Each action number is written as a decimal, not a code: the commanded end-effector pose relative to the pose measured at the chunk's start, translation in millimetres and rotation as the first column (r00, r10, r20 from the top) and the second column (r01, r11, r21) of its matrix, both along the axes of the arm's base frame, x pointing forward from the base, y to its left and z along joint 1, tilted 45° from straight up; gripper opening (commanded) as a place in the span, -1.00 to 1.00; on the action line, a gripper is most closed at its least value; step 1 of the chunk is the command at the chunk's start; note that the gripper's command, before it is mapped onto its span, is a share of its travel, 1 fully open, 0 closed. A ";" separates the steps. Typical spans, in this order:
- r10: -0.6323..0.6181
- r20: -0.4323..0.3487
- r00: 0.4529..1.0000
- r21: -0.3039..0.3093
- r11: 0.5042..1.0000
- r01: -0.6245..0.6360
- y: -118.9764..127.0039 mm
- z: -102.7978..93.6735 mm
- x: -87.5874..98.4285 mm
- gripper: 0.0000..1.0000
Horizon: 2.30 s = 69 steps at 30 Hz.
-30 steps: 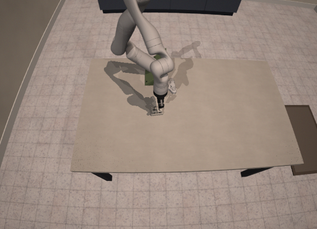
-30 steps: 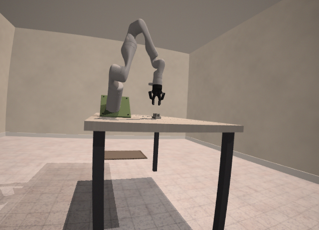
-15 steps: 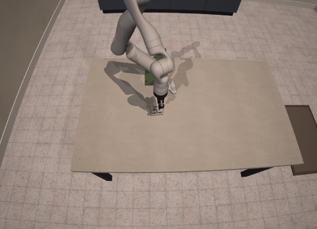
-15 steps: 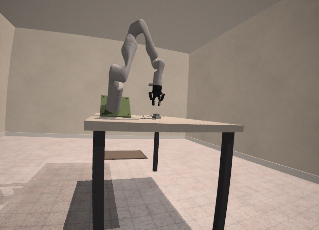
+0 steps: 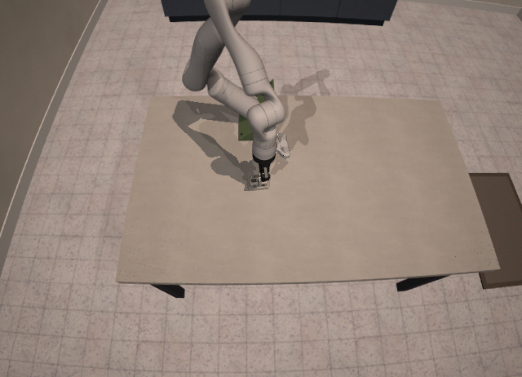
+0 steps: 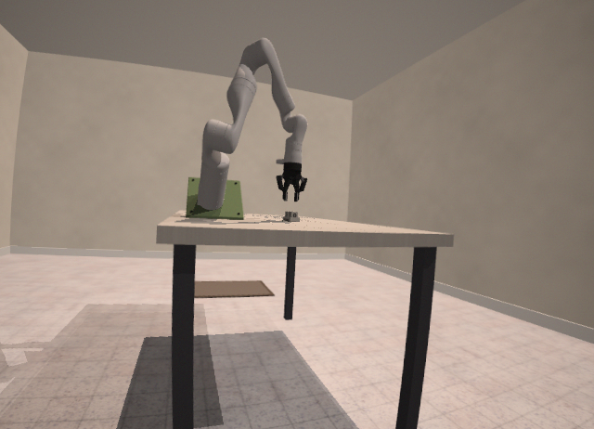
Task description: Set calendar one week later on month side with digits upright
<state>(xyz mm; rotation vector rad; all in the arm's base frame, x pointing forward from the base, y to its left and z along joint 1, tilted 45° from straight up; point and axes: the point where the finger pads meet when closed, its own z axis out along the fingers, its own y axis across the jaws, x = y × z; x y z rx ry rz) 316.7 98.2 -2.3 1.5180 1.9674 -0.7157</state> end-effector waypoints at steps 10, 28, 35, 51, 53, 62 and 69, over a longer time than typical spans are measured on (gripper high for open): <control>-0.002 -0.002 1.000 0.000 1.000 0.002 -14.9 -15.0 1.7 -0.07; 0.002 -0.001 1.000 -0.001 1.000 -0.002 -21.7 -23.0 2.9 -0.07; 0.003 -0.002 1.000 -0.001 1.000 -0.003 -21.7 -23.2 2.7 -0.07; 0.003 -0.002 1.000 -0.001 1.000 -0.003 -21.7 -23.2 2.7 -0.07; 0.003 -0.002 1.000 -0.001 1.000 -0.003 -21.7 -23.2 2.7 -0.07; 0.003 -0.002 1.000 -0.001 1.000 -0.003 -21.7 -23.2 2.7 -0.07; 0.003 -0.002 1.000 -0.001 1.000 -0.003 -21.7 -23.2 2.7 -0.07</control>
